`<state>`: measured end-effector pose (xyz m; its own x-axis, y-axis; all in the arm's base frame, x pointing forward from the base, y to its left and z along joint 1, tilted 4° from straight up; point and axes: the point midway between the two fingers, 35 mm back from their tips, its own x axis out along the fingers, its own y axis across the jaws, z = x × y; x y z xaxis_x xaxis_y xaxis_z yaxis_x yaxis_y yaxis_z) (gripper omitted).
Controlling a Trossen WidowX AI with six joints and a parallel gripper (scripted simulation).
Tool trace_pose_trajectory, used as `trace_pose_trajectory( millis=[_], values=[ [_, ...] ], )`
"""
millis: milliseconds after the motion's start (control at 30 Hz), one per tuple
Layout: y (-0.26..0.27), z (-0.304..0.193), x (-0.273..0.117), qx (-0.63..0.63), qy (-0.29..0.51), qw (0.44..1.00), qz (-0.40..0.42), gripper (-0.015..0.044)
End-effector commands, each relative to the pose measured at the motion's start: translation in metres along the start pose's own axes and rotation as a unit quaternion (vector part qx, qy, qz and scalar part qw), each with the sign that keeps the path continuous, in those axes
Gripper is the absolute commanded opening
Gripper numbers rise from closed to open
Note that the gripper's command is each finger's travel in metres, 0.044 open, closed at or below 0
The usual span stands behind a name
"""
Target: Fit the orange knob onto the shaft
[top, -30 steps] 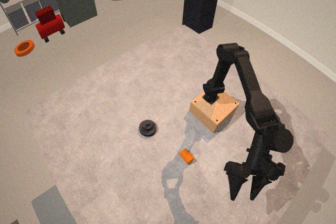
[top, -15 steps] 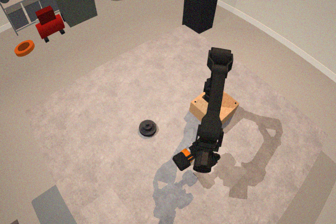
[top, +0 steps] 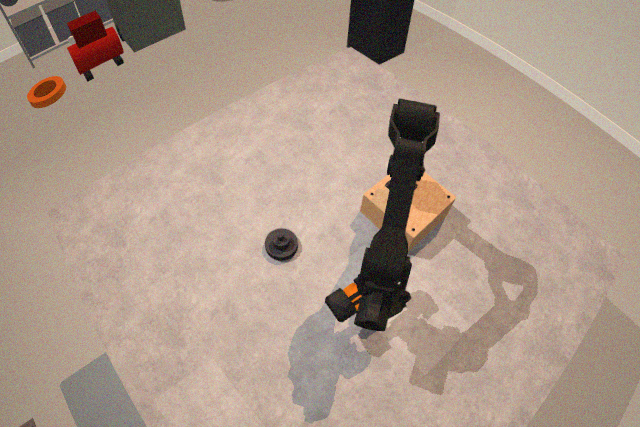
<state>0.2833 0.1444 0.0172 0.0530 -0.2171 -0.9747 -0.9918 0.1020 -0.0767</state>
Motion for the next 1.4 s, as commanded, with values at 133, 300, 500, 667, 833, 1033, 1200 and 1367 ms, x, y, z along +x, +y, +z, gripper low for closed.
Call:
trace_pose_trajectory(
  millis=[133, 300, 500, 667, 833, 1033, 1200, 1367],
  values=[
    [-0.001, 0.004, 0.010, 0.000, -0.005, 1.000, -0.002, 0.0440],
    [-0.002, 0.005, 0.018, 0.000, -0.005, 1.000, -0.002, 0.0440],
    [-0.002, 0.007, 0.027, 0.000, -0.004, 1.000, -0.002, 0.0440],
    [-0.002, 0.009, 0.035, 0.000, -0.004, 1.000, -0.002, 0.0440],
    [-0.002, 0.010, 0.043, 0.000, -0.004, 1.000, -0.002, 0.0440],
    [-0.002, 0.010, 0.044, 0.000, -0.004, 1.000, -0.002, 0.0335],
    [-0.002, 0.010, 0.044, 0.000, -0.004, 1.000, -0.002, 0.0240],
    [-0.002, 0.010, 0.044, 0.000, -0.004, 1.000, -0.002, 0.0240]
  ],
)
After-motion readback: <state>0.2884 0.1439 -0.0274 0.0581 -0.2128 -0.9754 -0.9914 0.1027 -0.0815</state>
